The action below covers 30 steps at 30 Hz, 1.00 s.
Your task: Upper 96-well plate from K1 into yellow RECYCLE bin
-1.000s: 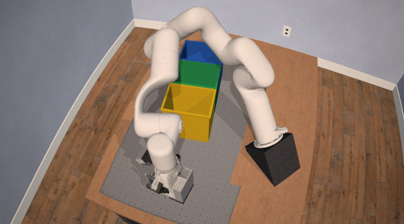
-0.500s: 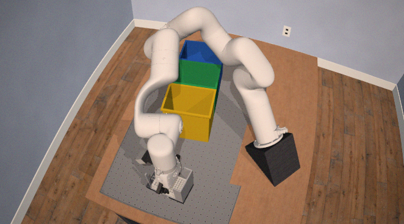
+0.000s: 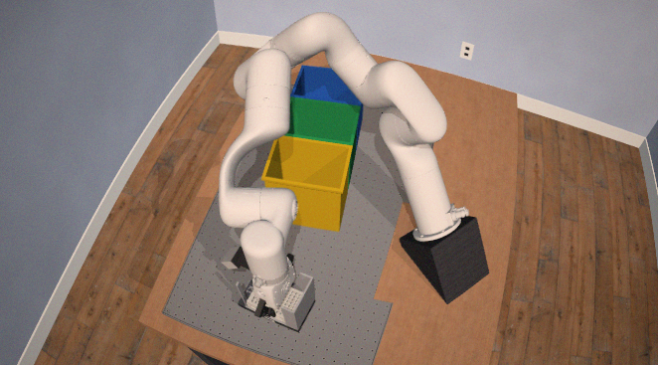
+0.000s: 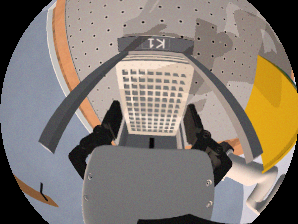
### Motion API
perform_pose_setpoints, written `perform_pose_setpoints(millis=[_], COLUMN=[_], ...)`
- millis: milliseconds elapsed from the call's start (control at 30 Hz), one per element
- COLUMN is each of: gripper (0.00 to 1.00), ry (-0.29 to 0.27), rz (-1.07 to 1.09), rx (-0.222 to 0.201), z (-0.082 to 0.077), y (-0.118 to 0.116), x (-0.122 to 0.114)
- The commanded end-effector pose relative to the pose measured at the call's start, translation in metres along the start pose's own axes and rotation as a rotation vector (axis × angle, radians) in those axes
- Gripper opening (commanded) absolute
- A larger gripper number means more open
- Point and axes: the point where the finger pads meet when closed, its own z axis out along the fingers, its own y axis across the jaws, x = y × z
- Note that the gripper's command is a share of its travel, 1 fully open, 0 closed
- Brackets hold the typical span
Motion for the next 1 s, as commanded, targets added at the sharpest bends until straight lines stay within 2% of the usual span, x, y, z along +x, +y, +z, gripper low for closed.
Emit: perform_pose_setpoints(millis=[0, 333, 967], gripper=[1.0, 1.0, 1.0], ry=[0.001, 0.001, 0.001], rz=[0.0, 0.0, 0.0], rx=[0.005, 0.005, 0.005], z=[0.0012, 0.0079, 0.0079], y=[-0.0014, -0.0014, -0.0015], x=[0.0, 0.0, 0.0])
